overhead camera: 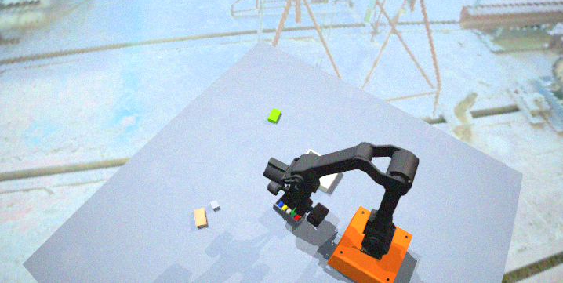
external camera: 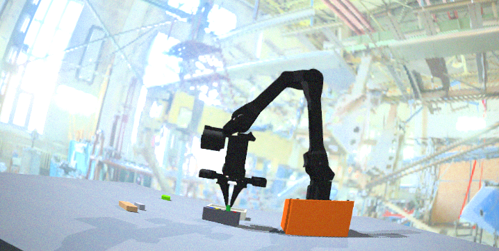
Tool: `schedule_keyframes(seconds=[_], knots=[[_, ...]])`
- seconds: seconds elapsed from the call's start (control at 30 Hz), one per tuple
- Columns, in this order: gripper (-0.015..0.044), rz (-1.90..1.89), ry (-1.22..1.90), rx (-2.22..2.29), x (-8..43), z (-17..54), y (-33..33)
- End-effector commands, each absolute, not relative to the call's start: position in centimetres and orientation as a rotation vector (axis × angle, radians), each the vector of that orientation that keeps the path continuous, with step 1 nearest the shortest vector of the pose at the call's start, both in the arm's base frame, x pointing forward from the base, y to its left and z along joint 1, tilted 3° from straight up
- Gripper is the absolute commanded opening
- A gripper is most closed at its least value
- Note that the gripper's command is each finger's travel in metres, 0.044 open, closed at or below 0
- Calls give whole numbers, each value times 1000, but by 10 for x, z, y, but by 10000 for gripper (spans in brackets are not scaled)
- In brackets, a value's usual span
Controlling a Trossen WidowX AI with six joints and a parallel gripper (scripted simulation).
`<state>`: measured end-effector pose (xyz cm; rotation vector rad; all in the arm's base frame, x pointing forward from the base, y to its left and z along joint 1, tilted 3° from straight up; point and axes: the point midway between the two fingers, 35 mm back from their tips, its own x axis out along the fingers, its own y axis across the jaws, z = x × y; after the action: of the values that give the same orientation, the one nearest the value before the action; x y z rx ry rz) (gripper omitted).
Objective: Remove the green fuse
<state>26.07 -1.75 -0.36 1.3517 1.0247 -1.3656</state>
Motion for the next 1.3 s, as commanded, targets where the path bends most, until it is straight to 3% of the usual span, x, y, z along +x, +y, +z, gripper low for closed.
schedule_keyframes(seconds=[0.0,1.27], knots=[[0,-1361,1019,1359,261,1,-17],[0,-1361,1021,1360,260,20,-16]])
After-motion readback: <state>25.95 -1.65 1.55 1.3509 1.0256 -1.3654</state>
